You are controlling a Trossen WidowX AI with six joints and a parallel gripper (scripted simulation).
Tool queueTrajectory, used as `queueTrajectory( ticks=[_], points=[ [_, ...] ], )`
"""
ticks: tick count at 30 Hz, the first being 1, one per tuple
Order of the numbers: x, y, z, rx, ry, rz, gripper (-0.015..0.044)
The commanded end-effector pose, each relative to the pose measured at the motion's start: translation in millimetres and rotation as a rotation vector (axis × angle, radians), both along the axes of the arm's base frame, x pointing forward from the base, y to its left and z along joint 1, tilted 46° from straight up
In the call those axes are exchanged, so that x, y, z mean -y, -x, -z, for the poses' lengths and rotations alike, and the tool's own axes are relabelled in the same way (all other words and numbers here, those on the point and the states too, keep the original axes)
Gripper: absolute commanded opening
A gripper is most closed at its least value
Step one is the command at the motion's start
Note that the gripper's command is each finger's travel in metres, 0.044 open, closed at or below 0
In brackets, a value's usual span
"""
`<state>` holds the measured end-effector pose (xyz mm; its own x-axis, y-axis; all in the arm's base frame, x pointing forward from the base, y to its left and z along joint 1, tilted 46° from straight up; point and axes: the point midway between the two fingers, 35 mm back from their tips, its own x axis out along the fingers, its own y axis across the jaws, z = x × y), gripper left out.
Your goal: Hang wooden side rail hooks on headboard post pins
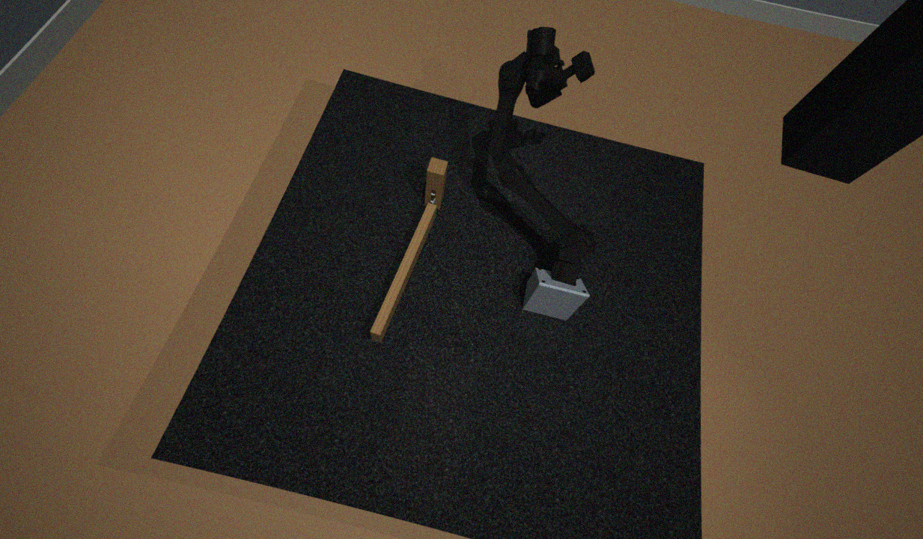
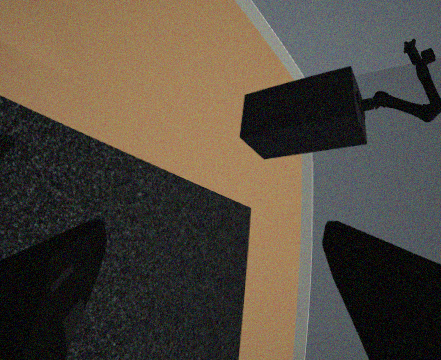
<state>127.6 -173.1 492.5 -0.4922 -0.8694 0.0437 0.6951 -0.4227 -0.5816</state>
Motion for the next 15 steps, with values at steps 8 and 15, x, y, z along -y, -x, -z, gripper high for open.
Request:
queueTrajectory(
  ticks=[8, 15],
  points=[
    [-16.2, 97.1, -17.7, 0.240, 0.188, 0.322, 0.0440],
    [-67.6, 183.7, -23.3, 0.445, 0.475, 0.668, 0.0440]
  ],
)
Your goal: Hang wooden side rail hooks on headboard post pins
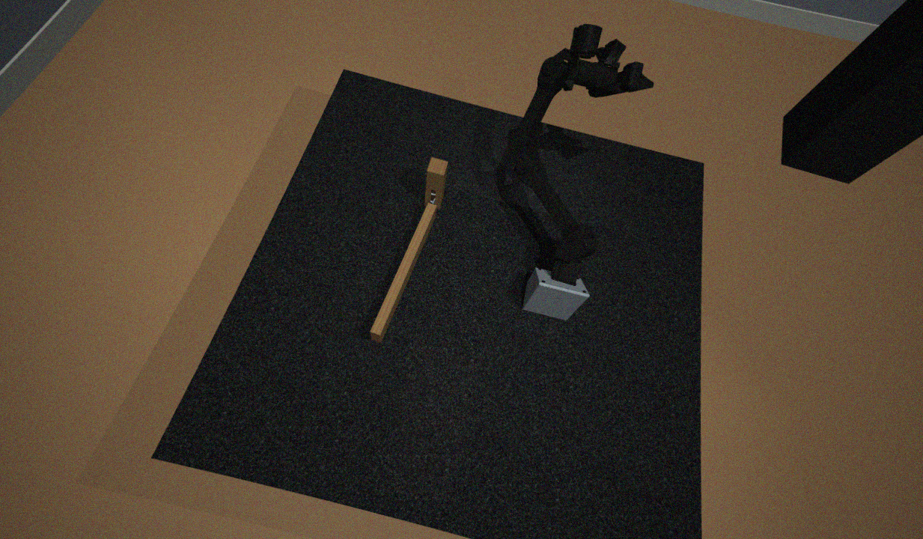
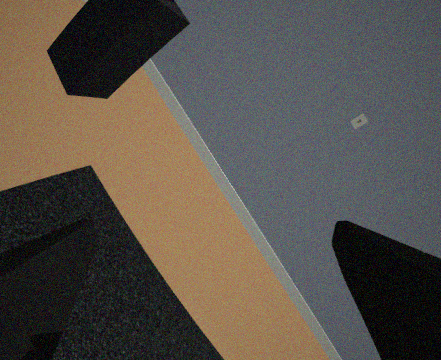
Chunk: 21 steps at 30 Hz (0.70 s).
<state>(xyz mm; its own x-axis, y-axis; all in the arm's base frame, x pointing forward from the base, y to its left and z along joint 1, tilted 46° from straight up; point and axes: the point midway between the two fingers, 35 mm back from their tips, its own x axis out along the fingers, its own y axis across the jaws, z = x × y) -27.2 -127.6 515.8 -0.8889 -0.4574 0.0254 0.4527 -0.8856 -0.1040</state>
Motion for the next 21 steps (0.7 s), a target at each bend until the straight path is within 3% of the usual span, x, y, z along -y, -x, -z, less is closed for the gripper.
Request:
queueTrajectory(
  ticks=[1, 11, 21],
  points=[
    [-31.7, 39.1, 0.3, 0.084, 0.148, 0.179, 0.0440],
    [-141.8, 105.0, 9.2, 0.143, 0.496, 0.672, 0.0440],
    [-272.4, 109.4, 37.2, 0.046, 0.967, 1.150, 0.0440]
  ],
)
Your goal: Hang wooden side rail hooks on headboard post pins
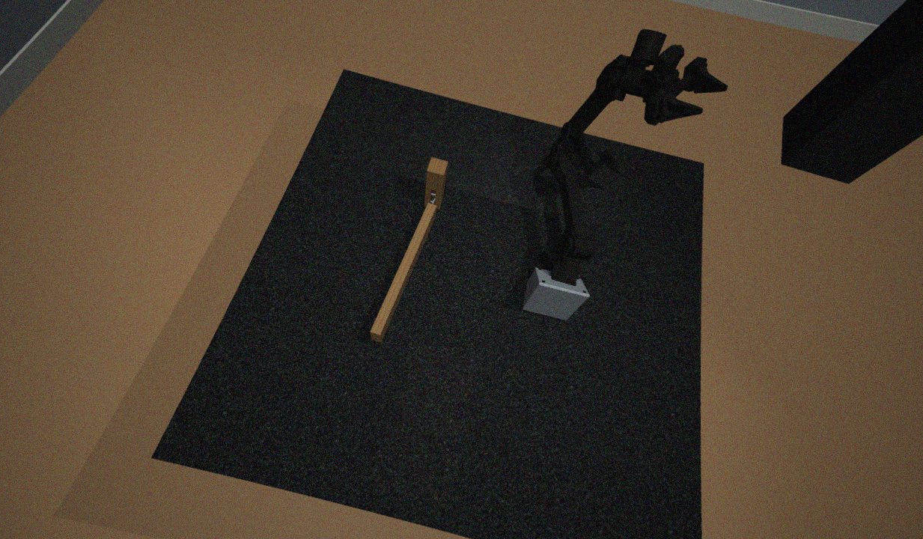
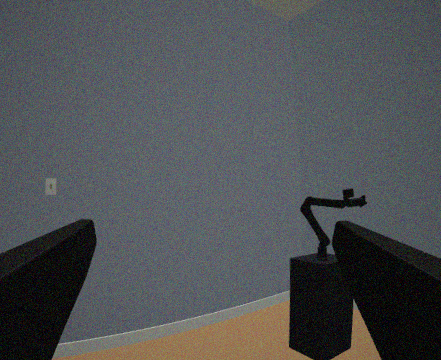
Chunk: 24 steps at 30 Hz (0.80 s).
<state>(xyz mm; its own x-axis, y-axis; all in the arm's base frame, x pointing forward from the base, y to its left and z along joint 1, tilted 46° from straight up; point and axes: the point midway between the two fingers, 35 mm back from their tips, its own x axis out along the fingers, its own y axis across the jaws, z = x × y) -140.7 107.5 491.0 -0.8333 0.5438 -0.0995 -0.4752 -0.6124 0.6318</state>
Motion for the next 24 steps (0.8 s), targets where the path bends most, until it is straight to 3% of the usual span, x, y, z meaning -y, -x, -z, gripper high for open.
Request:
queueTrajectory(
  ticks=[1, 13, 19, 24],
  points=[
    [-51.0, -8.0, 16.4, -0.055, 0.143, 0.207, 0.0440],
    [-176.5, -110.5, 82.1, -0.399, 0.467, 0.942, 0.0440],
    [-200.8, -177.4, 107.0, -0.570, 0.492, 1.224, 0.0440],
    [-205.9, -205.7, 118.5, -0.658, 0.498, 1.339, 0.0440]
  ],
)
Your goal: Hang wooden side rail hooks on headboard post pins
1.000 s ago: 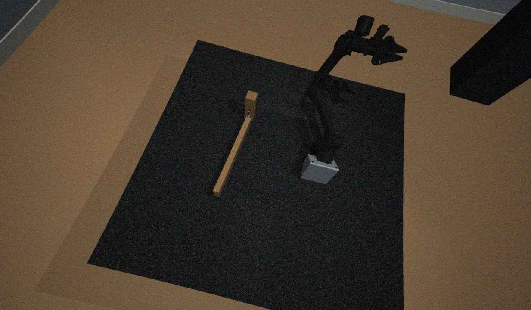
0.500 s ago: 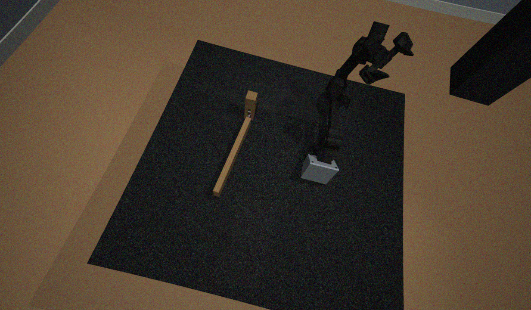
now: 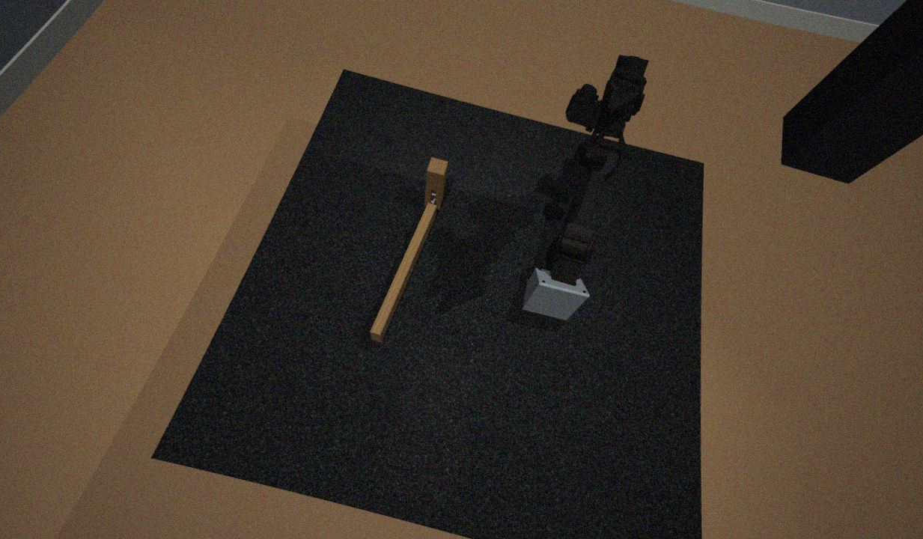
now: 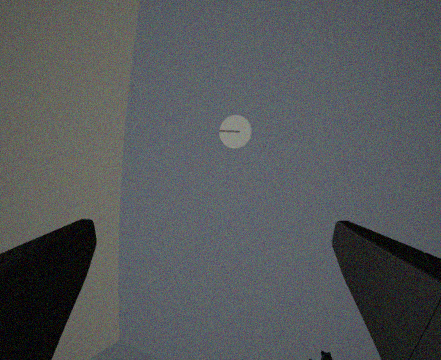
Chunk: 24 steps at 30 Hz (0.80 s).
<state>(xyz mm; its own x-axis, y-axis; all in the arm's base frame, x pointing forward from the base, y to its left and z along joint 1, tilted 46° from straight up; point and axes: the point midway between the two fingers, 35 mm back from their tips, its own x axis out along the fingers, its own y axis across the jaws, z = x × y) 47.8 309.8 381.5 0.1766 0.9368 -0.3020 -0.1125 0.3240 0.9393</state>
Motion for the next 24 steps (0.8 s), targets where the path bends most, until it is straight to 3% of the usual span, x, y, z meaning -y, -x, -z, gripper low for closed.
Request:
queueTrajectory(
  ticks=[1, 11, 24],
  points=[
    [-4.5, -26.1, 13.9, -0.052, 0.009, 0.121, 0.0440],
    [13.1, -139.8, 76.5, -0.254, 0.000, 0.652, 0.0440],
    [128.6, -273.1, 156.9, -0.512, -0.408, 1.523, 0.0440]
  ],
)
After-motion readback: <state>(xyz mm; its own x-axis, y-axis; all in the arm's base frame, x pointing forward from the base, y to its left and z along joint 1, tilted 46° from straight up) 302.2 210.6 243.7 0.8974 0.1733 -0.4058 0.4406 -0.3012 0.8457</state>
